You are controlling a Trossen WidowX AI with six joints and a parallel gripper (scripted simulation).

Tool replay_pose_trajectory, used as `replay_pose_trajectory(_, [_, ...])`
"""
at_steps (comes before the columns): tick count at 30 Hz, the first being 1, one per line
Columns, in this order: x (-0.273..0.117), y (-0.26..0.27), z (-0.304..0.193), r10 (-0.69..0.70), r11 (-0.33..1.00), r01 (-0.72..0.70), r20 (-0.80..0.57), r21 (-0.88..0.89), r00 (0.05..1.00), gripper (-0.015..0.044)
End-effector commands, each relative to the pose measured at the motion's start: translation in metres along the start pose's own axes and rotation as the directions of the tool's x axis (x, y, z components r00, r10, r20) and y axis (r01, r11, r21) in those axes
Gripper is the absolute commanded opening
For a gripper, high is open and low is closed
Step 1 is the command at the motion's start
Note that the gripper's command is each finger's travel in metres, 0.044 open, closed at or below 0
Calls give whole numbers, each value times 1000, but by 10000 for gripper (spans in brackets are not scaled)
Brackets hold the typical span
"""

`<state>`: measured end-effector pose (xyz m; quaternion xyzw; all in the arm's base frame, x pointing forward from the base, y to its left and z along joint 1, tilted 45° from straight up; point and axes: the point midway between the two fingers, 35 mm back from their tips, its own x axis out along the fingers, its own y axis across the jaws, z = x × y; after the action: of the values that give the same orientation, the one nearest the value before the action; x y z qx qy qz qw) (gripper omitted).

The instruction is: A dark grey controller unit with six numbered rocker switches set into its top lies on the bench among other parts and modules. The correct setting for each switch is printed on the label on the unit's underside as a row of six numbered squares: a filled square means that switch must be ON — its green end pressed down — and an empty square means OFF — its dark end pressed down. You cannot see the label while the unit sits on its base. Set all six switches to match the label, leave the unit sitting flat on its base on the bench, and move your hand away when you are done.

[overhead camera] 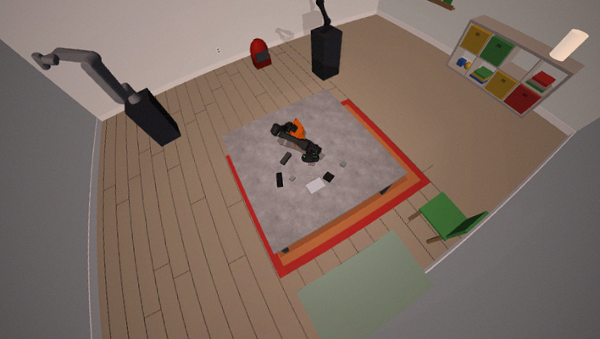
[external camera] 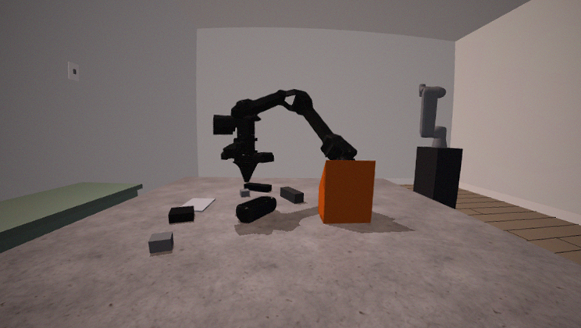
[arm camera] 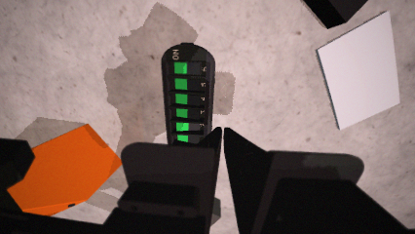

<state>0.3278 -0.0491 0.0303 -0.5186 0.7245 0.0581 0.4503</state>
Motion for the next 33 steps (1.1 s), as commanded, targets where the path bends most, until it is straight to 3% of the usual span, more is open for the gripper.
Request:
replay_pose_trajectory(1, [0, 0, 0, 3, 1000, -3, 2, 2, 1000, 0])
replay_pose_trajectory(6, [0, 0, 0, 3, 1000, -3, 2, 2, 1000, 0])
replay_pose_trajectory(23, [0, 0, 0, 0, 1000, 0, 0, 0, 1000, 440])
replay_pose_trajectory(25, [0, 0, 0, 0, 1000, 0, 0, 0, 1000, 440])
replay_pose_trajectory(33, [-80, 3, -2, 2, 1000, -2, 0, 0, 1000, 230])
